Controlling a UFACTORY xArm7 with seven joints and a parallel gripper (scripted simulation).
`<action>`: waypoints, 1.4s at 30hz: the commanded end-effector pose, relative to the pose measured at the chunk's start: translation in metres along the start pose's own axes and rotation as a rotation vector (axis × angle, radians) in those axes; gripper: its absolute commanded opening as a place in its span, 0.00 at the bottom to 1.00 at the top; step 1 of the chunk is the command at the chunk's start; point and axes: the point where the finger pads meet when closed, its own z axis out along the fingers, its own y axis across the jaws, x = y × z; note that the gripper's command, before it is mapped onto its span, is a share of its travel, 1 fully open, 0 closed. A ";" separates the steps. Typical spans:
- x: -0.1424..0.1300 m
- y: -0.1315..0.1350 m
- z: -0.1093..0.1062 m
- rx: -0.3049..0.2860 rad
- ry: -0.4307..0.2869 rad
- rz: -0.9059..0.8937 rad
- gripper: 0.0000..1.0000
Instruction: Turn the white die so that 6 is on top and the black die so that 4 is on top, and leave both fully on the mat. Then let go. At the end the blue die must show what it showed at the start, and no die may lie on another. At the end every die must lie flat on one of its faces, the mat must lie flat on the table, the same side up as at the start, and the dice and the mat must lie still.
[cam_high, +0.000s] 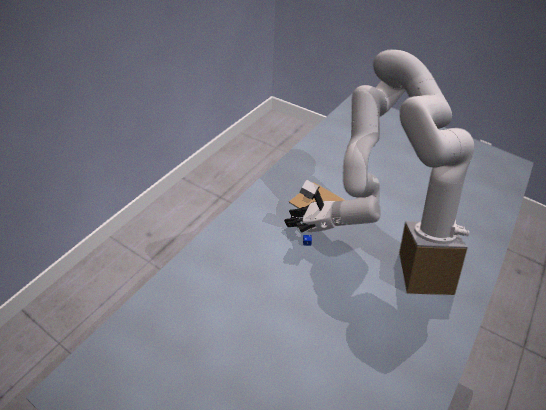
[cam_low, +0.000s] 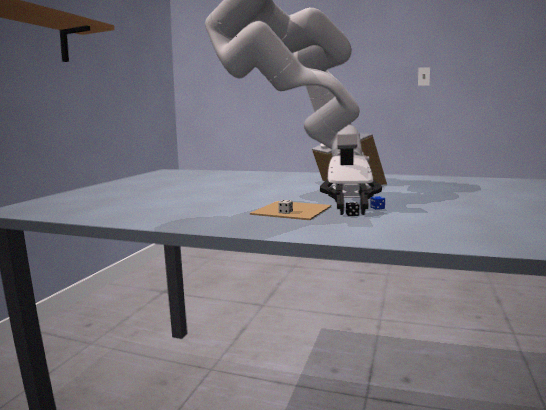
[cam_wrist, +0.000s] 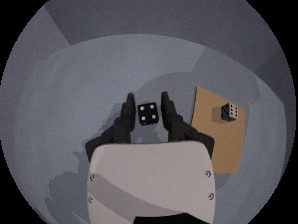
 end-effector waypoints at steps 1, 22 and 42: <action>0.001 -0.001 0.000 0.001 0.002 0.000 0.42; 0.001 -0.001 0.000 0.001 0.002 0.000 0.42; 0.001 -0.001 -0.010 0.001 0.002 0.000 0.42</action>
